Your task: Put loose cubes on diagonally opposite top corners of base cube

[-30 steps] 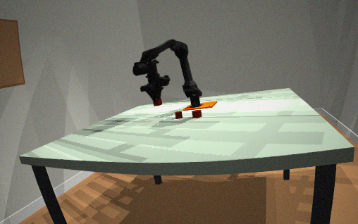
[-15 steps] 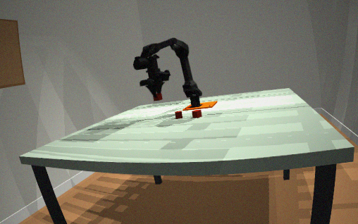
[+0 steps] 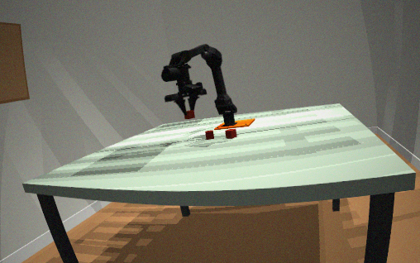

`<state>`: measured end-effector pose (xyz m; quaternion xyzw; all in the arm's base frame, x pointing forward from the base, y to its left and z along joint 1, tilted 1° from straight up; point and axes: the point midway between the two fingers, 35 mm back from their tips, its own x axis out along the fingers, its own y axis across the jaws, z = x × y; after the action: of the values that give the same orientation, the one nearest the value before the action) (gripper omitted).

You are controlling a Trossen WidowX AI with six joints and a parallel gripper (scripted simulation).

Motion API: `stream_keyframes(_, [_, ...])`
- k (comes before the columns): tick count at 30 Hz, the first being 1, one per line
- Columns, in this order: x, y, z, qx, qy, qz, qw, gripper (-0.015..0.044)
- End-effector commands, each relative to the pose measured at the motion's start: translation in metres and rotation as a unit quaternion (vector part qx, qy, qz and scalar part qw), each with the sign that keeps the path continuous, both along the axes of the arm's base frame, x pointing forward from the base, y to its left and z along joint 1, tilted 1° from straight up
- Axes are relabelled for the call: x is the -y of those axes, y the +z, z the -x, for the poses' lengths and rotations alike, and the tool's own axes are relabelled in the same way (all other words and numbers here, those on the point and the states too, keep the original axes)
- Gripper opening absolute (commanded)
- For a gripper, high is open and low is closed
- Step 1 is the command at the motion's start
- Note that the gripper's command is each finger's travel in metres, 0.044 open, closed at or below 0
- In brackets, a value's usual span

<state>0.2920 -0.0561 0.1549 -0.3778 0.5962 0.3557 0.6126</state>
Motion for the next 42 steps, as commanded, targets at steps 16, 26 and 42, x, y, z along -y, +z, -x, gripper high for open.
stream_keyframes(16, [-0.037, -0.01, -0.007, 0.003, -0.264, -0.012, 0.964, 0.0105])
stream_keyframes(26, [-0.057, -0.015, -0.009, 0.004, -0.397, -0.018, 0.918, 0.0105])
stream_keyframes(42, [-0.09, -0.023, -0.009, 0.005, -0.592, -0.026, 0.805, 0.0105])
